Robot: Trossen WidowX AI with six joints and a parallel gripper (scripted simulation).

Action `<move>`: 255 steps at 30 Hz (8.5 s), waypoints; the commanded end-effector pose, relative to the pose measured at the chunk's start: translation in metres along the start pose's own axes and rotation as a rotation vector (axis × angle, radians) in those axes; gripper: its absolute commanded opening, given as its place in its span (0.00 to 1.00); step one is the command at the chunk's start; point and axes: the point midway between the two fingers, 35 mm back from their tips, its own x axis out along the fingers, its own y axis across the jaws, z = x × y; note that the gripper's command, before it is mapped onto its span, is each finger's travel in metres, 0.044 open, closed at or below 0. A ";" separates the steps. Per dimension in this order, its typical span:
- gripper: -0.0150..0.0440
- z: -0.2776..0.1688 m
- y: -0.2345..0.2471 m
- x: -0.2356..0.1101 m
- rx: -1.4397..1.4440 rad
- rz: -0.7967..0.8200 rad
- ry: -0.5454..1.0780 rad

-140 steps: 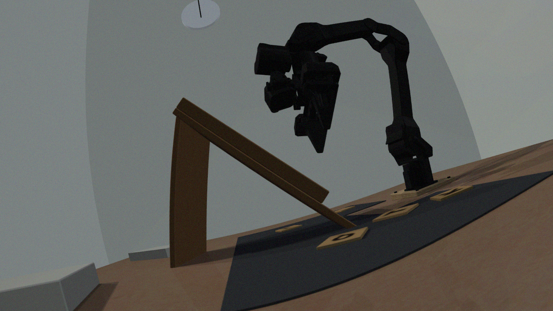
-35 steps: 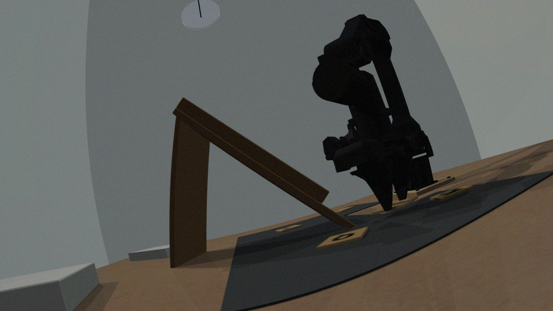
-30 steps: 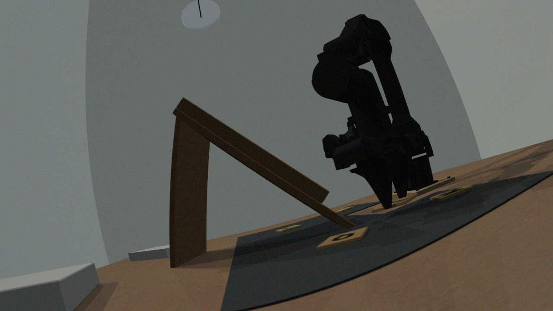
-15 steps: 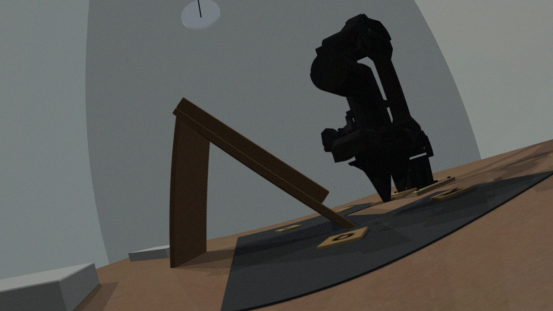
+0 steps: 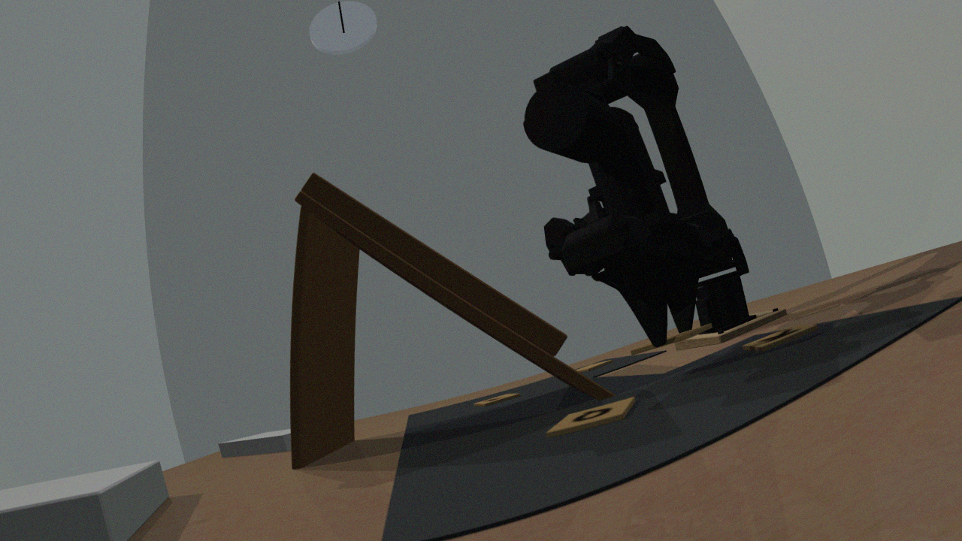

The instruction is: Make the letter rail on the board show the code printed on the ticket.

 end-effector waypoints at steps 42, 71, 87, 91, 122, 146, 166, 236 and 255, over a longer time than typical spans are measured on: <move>0.25 0.056 0.084 -0.084 -0.414 0.468 -0.122; 0.25 0.117 0.112 -0.176 -0.720 0.716 -0.473; 0.25 0.155 0.103 -0.206 -0.792 0.723 -0.636; 0.25 0.173 0.094 -0.212 -0.801 0.703 -0.685; 0.25 0.280 0.003 -0.209 -0.835 0.483 -0.847; 0.25 0.329 -0.086 -0.192 -0.777 0.317 -0.852; 0.25 0.346 -0.167 -0.171 -0.734 0.252 -0.815; 0.25 0.355 -0.125 -0.139 -0.733 0.256 -0.818; 0.25 0.349 -0.118 -0.138 -0.732 0.257 -0.818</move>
